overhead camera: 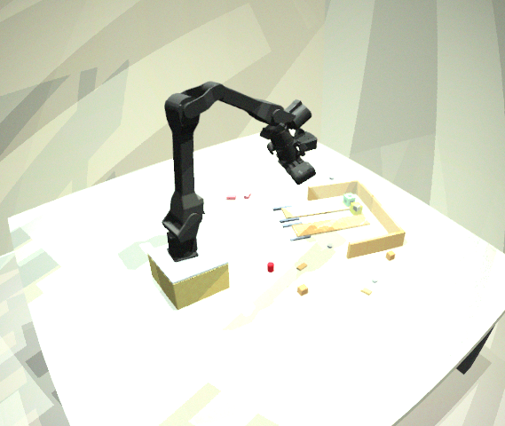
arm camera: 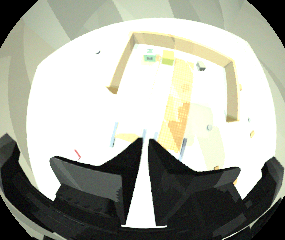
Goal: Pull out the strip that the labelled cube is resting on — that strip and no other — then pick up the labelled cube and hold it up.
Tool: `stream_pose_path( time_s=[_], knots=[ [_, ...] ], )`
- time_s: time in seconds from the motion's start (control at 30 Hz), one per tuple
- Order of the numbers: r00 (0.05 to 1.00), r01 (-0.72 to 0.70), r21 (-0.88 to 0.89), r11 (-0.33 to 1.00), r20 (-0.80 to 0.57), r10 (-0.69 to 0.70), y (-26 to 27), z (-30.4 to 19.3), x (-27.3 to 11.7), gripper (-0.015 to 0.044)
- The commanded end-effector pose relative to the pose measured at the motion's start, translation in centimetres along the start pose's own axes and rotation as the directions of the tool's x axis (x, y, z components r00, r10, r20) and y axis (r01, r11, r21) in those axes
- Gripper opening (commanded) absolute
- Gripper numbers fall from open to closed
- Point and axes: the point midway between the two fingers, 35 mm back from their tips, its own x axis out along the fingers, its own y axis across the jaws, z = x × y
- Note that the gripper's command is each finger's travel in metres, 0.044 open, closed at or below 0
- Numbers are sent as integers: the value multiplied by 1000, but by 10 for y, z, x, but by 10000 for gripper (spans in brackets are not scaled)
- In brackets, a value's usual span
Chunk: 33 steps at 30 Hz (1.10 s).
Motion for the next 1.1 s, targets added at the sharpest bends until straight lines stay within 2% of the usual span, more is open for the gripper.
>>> stream_pose_path(
  time_s=[0.0, 0.3, 1.07],
  knots=[
    [993, 31, 27, 999, -116, -27, 16, -1, 22, 0],
    [907, 166, 107, 980, -407, -109, 44, -13, 74, 0],
    [904, 170, 108, 980, -412, -111, 41, -23, 104, 0]
  ],
)
